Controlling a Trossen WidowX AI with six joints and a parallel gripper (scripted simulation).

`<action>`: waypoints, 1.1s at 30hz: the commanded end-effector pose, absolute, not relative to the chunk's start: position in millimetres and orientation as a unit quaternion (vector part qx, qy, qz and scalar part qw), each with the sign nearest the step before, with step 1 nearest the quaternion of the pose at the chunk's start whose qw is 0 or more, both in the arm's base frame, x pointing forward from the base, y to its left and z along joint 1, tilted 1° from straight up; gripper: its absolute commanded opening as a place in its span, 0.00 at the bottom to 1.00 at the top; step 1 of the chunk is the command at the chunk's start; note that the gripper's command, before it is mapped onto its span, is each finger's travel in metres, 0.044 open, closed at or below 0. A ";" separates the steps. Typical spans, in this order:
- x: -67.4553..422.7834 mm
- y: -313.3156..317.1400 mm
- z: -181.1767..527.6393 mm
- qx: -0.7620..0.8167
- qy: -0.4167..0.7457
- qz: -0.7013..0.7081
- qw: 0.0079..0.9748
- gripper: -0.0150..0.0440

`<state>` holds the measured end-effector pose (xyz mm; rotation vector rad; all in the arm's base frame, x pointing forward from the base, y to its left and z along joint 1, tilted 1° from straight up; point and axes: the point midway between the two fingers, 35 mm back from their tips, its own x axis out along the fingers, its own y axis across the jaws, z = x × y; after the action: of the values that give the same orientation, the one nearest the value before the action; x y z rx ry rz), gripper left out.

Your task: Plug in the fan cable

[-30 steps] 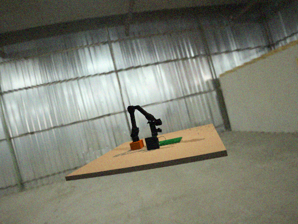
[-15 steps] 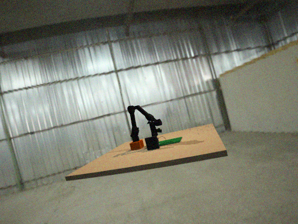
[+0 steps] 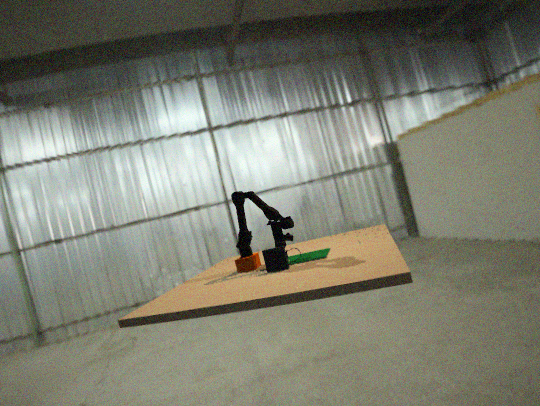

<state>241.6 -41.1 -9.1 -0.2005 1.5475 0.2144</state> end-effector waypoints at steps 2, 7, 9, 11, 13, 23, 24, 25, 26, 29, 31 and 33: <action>240.9 -40.9 -13.8 -0.088 0.698 0.095 0.705 0.25; 240.9 -40.8 -16.5 -0.088 0.698 0.095 0.705 0.25; 240.9 -40.8 -17.6 -0.088 0.698 0.095 0.705 0.25; 240.9 -40.8 -18.7 -0.088 0.698 0.095 0.705 0.25; 240.9 -40.8 -19.8 -0.088 0.698 0.095 0.705 0.25; 241.4 -40.3 -19.8 -0.089 0.696 0.097 0.706 0.39; 241.4 -40.3 -19.8 -0.089 0.696 0.097 0.706 0.43; 241.4 -40.3 -19.8 -0.089 0.696 0.097 0.706 0.48; 241.4 -40.3 -19.8 -0.089 0.696 0.097 0.706 0.52; 241.4 -40.3 -19.8 -0.089 0.696 0.097 0.706 0.65; 241.4 -40.3 -19.8 -0.089 0.696 0.097 0.706 0.69; 241.7 -40.3 -16.8 -0.089 0.696 0.097 0.706 0.69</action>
<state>241.3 -40.2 -19.7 -0.1971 1.5474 0.2171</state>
